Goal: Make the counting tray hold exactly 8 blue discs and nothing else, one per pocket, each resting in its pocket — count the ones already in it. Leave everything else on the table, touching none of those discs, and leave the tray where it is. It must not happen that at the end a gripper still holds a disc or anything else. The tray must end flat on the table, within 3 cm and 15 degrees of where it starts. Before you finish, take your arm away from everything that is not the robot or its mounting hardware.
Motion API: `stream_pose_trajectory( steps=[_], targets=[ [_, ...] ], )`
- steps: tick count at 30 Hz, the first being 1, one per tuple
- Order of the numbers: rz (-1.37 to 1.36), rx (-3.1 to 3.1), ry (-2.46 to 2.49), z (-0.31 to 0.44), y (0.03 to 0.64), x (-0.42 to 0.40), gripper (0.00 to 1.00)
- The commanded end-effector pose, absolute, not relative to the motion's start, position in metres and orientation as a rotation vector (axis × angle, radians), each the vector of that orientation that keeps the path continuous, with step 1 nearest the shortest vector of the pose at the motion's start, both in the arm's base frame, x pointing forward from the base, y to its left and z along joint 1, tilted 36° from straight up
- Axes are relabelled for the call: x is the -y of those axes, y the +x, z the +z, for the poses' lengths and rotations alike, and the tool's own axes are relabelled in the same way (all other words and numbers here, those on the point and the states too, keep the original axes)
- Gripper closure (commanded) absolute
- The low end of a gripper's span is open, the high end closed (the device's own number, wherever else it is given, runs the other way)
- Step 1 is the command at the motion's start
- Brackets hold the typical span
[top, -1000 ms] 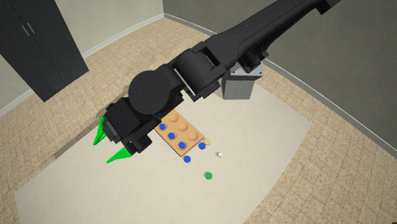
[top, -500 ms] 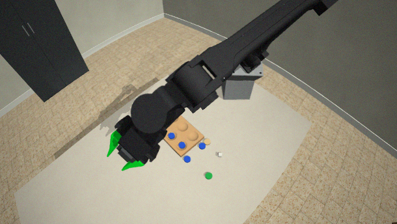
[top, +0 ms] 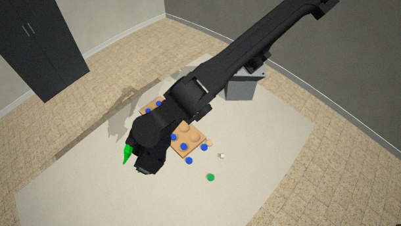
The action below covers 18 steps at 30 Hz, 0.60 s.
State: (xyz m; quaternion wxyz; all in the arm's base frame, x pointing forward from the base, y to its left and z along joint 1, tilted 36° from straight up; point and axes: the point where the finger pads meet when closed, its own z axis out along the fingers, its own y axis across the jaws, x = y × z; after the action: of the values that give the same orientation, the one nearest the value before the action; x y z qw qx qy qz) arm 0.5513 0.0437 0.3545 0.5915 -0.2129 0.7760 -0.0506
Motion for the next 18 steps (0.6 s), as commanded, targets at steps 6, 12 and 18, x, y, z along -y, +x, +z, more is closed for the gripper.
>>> stream_pose_trajectory(
  steps=[6,12,18],
  targets=[
    [-0.151,-1.863,-0.7,0.301,0.556,-0.064,0.54],
    [-0.152,-1.88,-0.814,0.273,0.554,-0.073,0.54],
    [-0.151,-1.89,-0.923,0.247,0.552,-0.081,0.54]
  ],
)
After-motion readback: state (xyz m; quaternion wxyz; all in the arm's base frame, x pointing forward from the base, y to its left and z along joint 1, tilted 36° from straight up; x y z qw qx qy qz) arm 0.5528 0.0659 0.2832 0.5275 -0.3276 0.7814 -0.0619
